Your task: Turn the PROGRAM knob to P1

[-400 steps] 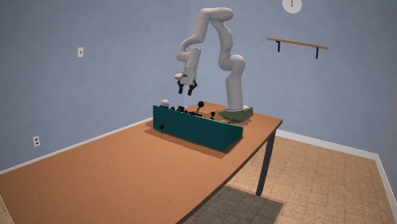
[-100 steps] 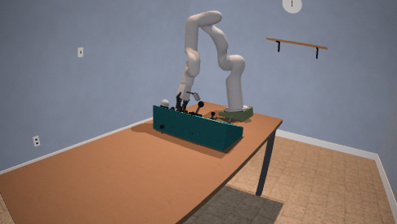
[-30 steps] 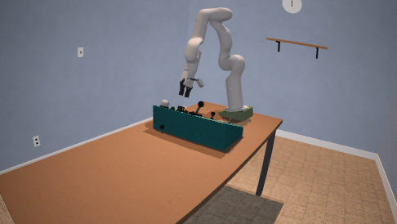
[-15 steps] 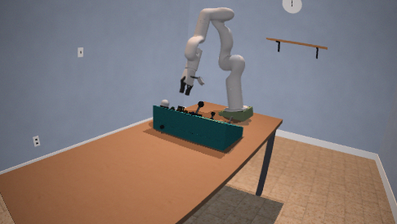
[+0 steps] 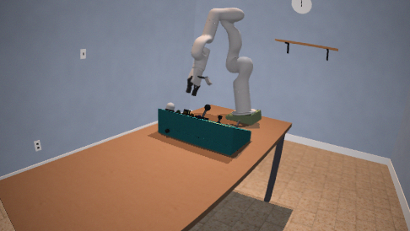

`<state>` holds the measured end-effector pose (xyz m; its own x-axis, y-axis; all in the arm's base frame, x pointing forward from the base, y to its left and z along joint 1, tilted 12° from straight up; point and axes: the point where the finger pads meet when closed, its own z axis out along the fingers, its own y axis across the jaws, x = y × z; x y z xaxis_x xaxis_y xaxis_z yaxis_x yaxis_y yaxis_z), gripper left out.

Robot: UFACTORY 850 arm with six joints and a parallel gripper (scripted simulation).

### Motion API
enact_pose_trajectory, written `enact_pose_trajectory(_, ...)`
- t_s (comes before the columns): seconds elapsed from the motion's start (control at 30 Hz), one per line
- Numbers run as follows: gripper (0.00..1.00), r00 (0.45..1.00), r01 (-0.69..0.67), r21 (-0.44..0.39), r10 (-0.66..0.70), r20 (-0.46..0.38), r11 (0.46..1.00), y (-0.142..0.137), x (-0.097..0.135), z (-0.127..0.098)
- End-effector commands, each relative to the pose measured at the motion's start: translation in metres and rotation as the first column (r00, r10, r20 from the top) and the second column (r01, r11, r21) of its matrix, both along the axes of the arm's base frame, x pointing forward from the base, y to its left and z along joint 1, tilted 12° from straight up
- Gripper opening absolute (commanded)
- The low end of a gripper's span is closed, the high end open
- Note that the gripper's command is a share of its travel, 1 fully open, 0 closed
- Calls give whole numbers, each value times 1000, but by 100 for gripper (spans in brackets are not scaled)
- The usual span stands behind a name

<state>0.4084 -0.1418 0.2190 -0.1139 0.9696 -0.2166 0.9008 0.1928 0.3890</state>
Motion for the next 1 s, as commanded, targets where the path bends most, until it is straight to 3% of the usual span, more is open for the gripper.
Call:
enact_pose_trajectory(0.0, 76, 997, 19, -17, -21, -77, 1000, 1, -2, 7)
enact_pose_trajectory(0.8, 76, 997, 19, -17, -21, -77, 1000, 3, -6, 19)
enact_pose_trajectory(0.83, 100, 997, 19, -17, -21, -77, 1000, 3, -6, 19)
enact_pose_trajectory(0.97, 100, 997, 19, -17, -21, -77, 1000, 3, -6, 19)
